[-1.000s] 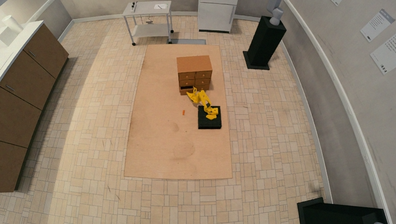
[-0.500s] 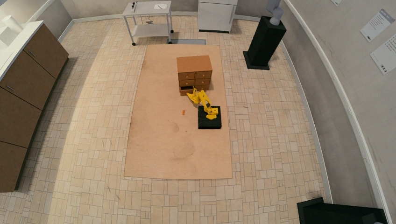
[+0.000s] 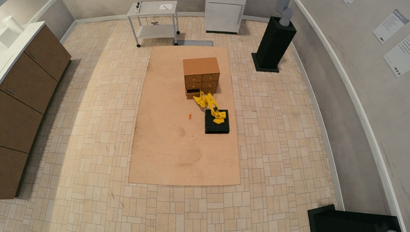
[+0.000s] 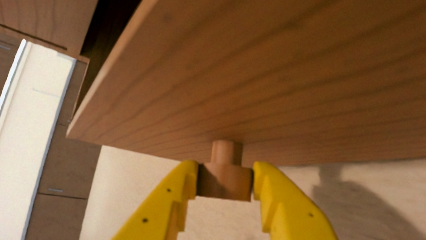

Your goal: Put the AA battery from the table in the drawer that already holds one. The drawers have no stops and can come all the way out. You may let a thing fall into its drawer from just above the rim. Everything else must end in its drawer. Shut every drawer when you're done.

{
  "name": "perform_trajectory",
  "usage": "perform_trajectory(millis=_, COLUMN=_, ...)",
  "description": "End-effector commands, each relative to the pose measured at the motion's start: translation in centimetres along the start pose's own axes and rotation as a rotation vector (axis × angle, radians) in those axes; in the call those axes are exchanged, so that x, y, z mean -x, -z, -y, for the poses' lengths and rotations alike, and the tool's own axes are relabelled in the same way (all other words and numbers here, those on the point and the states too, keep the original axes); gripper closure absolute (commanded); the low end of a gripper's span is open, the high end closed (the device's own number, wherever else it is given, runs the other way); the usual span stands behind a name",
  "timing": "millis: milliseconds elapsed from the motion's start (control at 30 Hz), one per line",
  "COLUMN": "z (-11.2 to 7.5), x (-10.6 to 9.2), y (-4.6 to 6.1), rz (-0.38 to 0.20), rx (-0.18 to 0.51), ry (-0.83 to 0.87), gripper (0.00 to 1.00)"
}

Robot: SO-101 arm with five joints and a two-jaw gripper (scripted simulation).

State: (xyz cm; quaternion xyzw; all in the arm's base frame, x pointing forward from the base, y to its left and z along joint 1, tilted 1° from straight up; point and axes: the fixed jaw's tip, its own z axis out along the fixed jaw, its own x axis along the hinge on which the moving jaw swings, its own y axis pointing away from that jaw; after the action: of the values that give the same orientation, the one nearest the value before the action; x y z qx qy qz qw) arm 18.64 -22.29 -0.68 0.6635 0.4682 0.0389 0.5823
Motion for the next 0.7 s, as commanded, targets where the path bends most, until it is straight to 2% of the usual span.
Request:
perform_trajectory(millis=0, z=-0.25, x=-0.76, y=0.28, rz=-0.028, rx=0.006, ry=0.002, gripper=1.00)
perform_trajectory(millis=667, z=-0.30, x=-1.31, y=0.98, rz=-0.043, rx=0.015, ry=0.008, gripper=1.00)
